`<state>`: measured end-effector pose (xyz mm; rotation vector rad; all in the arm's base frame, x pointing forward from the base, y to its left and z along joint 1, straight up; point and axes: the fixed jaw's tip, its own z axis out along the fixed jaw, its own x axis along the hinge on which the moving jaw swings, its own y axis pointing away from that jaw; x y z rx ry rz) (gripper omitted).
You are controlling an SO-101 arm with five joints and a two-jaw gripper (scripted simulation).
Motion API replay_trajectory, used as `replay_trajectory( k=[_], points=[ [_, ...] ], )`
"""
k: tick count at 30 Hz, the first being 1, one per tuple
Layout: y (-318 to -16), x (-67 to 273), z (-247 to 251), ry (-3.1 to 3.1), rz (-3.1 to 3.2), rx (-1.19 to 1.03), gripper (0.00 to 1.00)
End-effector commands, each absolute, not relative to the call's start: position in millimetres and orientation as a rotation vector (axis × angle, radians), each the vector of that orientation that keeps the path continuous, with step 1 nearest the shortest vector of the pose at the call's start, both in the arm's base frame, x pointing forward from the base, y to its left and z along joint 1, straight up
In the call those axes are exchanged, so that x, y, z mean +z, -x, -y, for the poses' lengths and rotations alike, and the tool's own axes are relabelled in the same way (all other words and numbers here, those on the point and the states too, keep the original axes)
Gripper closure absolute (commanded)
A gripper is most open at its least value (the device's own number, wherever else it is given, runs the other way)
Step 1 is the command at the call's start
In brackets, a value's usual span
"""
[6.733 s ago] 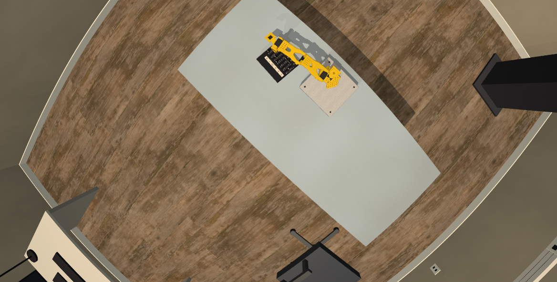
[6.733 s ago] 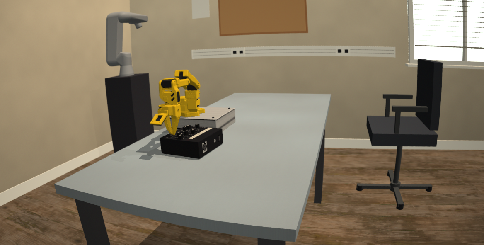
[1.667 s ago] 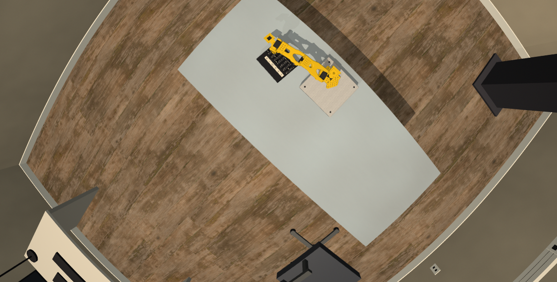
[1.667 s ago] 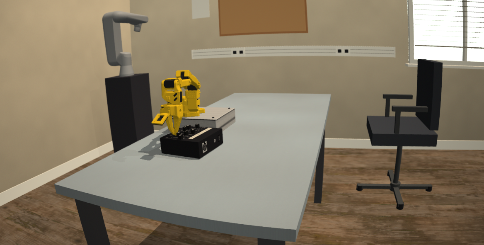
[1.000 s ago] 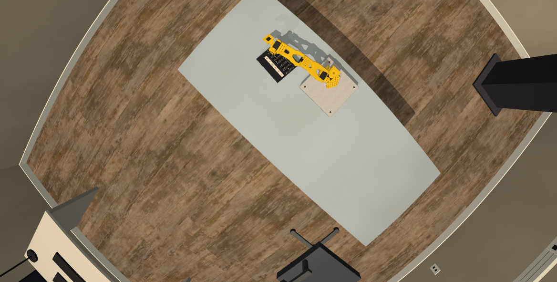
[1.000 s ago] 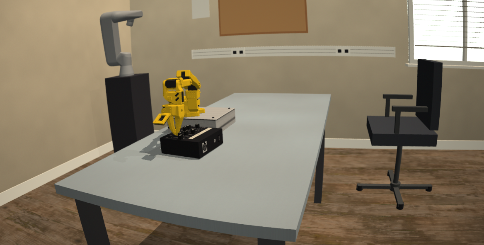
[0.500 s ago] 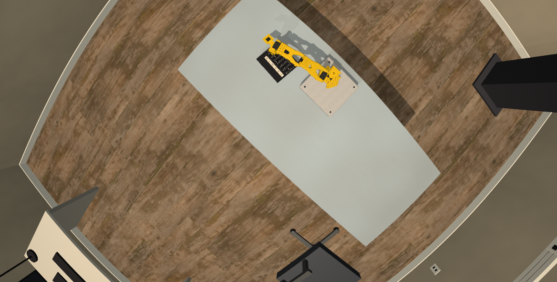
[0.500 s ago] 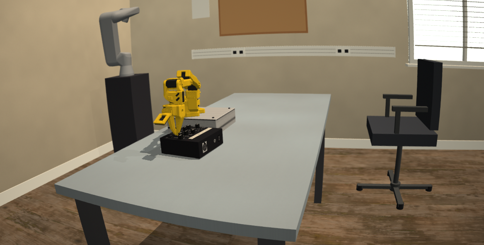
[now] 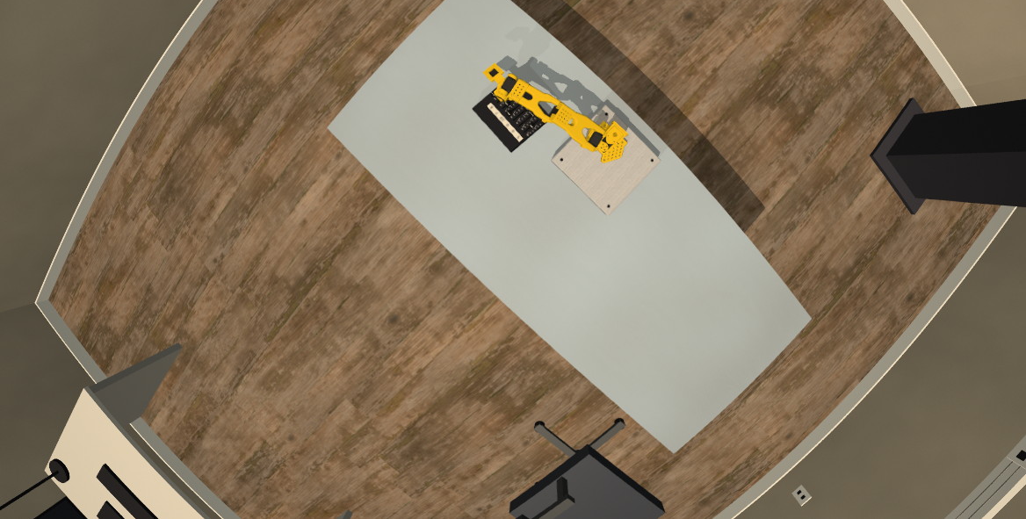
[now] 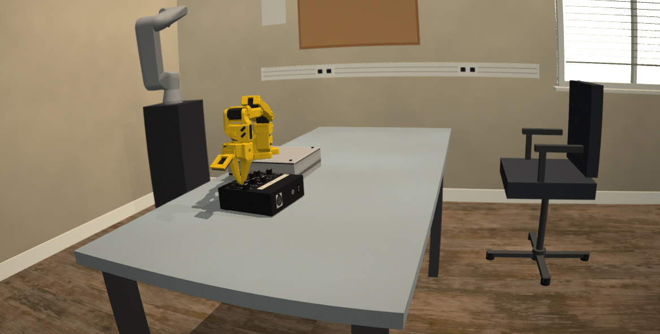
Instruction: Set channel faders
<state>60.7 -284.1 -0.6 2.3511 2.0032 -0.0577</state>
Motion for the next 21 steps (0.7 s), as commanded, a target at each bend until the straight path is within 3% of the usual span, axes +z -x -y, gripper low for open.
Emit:
replay_trajectory(
  k=[1,21],
  points=[
    [-75.3,-7.1,280.0,-2.318,-2.053,-0.037,1.0],
    [-78.6,-7.7,279.6,-2.316,-2.052,-0.038,1.0]
  ],
)
